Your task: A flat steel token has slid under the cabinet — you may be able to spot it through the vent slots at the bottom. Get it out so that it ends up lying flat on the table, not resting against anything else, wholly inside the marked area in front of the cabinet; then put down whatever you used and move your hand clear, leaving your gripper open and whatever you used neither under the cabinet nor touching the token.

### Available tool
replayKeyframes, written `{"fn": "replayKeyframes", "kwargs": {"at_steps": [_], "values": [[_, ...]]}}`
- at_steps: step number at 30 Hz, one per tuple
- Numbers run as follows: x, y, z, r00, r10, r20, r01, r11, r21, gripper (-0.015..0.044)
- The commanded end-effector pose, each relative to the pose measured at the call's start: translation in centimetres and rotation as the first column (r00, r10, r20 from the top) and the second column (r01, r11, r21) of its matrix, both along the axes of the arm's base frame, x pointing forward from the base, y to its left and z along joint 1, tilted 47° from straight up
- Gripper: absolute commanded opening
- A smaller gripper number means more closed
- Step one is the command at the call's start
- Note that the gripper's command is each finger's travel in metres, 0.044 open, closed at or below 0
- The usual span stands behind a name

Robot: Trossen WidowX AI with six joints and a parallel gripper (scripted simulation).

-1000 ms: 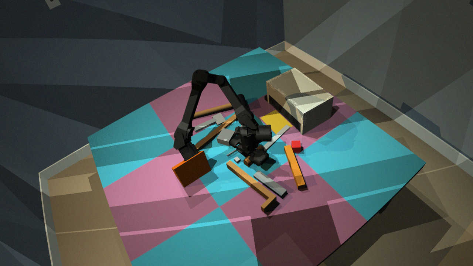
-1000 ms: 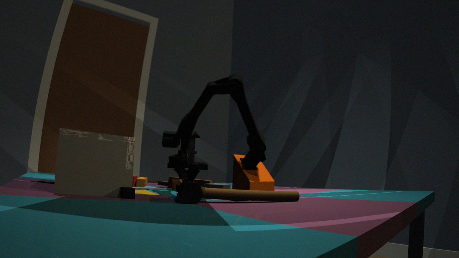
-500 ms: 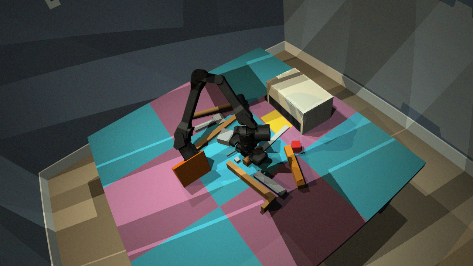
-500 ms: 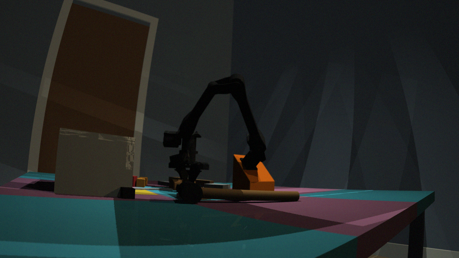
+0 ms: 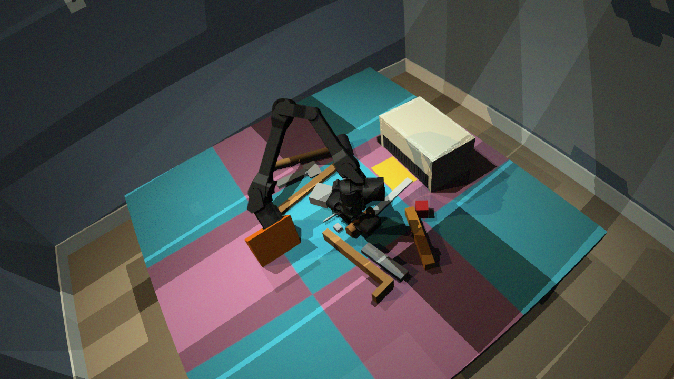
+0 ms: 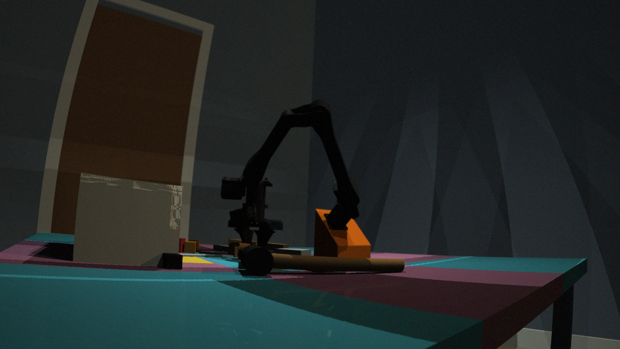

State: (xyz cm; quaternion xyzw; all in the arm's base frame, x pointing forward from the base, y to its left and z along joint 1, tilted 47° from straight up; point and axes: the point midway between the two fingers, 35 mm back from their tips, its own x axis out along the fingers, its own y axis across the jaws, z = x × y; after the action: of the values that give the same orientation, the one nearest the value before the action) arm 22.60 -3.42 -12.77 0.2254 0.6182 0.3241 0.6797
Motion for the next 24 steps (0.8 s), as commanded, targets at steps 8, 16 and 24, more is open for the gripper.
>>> {"fn": "replayKeyframes", "kwargs": {"at_steps": [8, 16, 24], "values": [[0.04, 0.05, -0.07, 1.000, 0.002, 0.003, -0.002, 1.000, -0.003, 0.0165], [0.04, 0.05, -0.07, 1.000, 0.002, 0.003, -0.002, 1.000, -0.003, 0.0091], [0.10, 0.05, -0.06, 1.000, 0.001, 0.002, -0.001, 1.000, -0.002, 0.0000]]}}
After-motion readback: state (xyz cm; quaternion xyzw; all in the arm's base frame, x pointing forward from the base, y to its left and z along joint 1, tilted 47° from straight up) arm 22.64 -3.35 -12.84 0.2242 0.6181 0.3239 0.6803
